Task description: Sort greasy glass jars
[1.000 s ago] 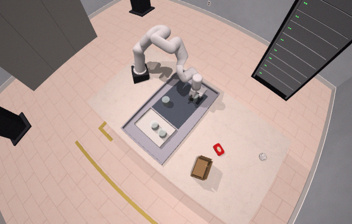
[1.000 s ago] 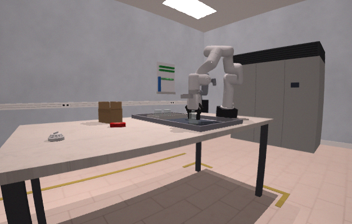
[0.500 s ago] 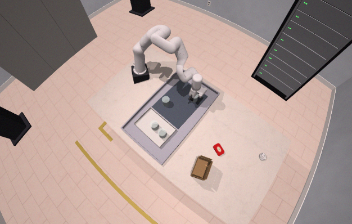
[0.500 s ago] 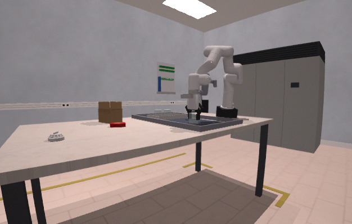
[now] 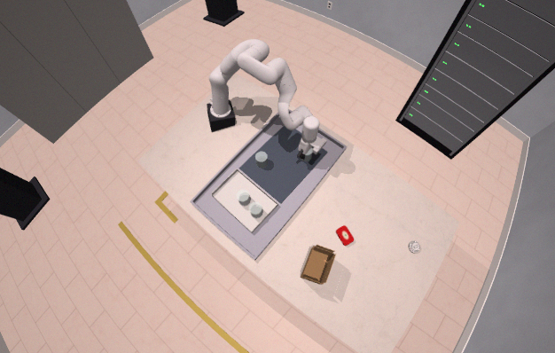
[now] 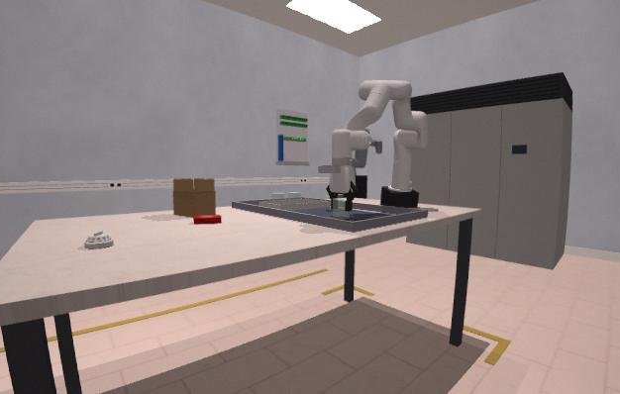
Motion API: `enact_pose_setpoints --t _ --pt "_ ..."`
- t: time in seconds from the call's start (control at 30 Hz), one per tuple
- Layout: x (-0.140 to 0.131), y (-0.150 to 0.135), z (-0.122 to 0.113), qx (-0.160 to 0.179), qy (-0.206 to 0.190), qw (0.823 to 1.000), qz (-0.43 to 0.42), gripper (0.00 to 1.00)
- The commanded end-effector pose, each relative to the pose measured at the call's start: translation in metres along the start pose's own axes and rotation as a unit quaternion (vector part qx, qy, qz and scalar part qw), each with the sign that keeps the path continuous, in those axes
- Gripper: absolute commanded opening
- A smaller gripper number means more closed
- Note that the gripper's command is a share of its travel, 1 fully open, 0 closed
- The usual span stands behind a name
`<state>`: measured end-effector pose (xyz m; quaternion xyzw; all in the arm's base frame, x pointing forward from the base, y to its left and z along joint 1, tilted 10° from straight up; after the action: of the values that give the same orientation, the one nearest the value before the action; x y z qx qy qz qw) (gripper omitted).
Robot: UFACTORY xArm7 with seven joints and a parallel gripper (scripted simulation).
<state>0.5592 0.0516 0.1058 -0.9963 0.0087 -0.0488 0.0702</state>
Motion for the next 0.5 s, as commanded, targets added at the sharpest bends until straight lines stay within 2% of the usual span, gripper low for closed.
enact_pose_setpoints --t 0.0,0.37,0.4,0.47 --pt "0.0017 0.0001 -0.0023 0.0 0.003 1.0 0.0 0.76" --pt "0.0017 0.0001 -0.0023 0.0 0.003 1.0 0.0 0.76" --pt "0.0017 0.0001 -0.0023 0.0 0.003 1.0 0.0 0.73" --pt "0.0017 0.0001 -0.0023 0.0 0.003 1.0 0.0 0.73"
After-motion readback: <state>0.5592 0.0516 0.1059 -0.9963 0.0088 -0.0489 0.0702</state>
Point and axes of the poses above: the point where the finger pads meet when closed, its own z axis out along the fingers, its own y axis across the jaws, x = y × z, the point moved 8 cm from there along -z, back along the fingers, and after that the axes turned 3 degrees about -z, right-handed, at the moved point
